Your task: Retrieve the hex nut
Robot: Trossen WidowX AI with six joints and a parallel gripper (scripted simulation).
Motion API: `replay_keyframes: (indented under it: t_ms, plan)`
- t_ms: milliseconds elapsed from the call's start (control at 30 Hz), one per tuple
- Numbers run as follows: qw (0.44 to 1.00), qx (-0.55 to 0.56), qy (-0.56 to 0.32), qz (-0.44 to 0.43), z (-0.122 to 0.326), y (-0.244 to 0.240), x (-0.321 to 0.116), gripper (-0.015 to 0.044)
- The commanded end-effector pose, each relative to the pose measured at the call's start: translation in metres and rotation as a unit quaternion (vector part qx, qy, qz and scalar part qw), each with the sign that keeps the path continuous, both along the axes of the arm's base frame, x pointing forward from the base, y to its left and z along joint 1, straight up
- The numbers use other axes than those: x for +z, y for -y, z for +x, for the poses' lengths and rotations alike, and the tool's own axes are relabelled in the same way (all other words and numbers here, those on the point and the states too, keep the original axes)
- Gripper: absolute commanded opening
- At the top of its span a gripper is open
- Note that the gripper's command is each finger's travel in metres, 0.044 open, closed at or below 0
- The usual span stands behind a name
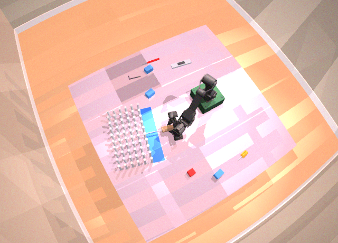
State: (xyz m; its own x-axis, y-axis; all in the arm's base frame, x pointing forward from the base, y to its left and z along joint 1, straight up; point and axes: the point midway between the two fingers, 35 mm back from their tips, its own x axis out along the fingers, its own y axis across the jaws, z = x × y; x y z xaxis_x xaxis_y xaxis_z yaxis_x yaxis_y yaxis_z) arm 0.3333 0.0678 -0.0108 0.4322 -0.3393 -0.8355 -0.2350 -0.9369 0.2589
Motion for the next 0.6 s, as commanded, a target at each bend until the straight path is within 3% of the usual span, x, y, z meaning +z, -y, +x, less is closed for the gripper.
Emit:
replay_keyframes:
  t_ms: [0,567]
  plan:
    - [1.0,0.002,0.003,0.001,0.005,0.0,0.001,0.0]
    - [1.0,0.002,0.004,0.001,0.018,0.003,0.002,0.0]
